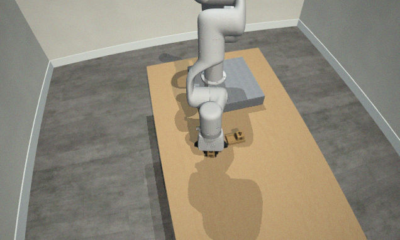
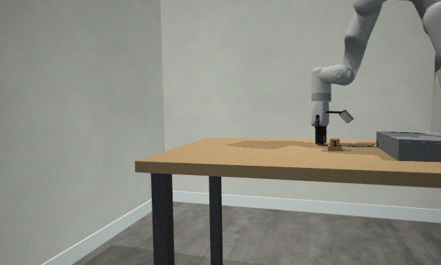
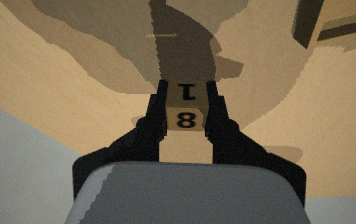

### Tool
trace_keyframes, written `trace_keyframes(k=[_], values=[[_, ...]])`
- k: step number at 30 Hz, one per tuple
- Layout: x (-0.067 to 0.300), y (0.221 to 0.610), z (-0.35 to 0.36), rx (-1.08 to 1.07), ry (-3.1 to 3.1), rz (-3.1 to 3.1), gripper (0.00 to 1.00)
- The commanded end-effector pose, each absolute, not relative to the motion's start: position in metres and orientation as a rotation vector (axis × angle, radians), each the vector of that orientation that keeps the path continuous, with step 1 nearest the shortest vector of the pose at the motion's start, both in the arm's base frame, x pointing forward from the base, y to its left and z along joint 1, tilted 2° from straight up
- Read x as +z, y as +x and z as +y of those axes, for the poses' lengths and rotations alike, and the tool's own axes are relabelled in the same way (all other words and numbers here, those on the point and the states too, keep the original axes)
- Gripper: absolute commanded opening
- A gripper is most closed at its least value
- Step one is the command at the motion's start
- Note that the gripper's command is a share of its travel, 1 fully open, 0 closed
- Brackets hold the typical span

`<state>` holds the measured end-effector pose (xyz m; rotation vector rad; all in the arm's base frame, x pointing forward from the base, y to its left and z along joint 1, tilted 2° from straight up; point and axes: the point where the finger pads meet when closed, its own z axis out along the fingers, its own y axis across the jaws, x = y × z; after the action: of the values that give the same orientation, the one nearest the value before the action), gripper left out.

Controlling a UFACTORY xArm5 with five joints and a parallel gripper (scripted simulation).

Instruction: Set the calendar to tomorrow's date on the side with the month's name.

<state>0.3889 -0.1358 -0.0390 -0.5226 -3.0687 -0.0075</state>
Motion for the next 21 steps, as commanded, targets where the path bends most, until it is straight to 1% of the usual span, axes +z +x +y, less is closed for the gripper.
trace_keyframes(k=[1,21], values=[[-0.0380,0.3902,-0.1362,-0.007,-0.523,-3.072,0.29],[-0.0413,0.3904,-0.1352,-0.007,-0.523,-3.072,0.29]])
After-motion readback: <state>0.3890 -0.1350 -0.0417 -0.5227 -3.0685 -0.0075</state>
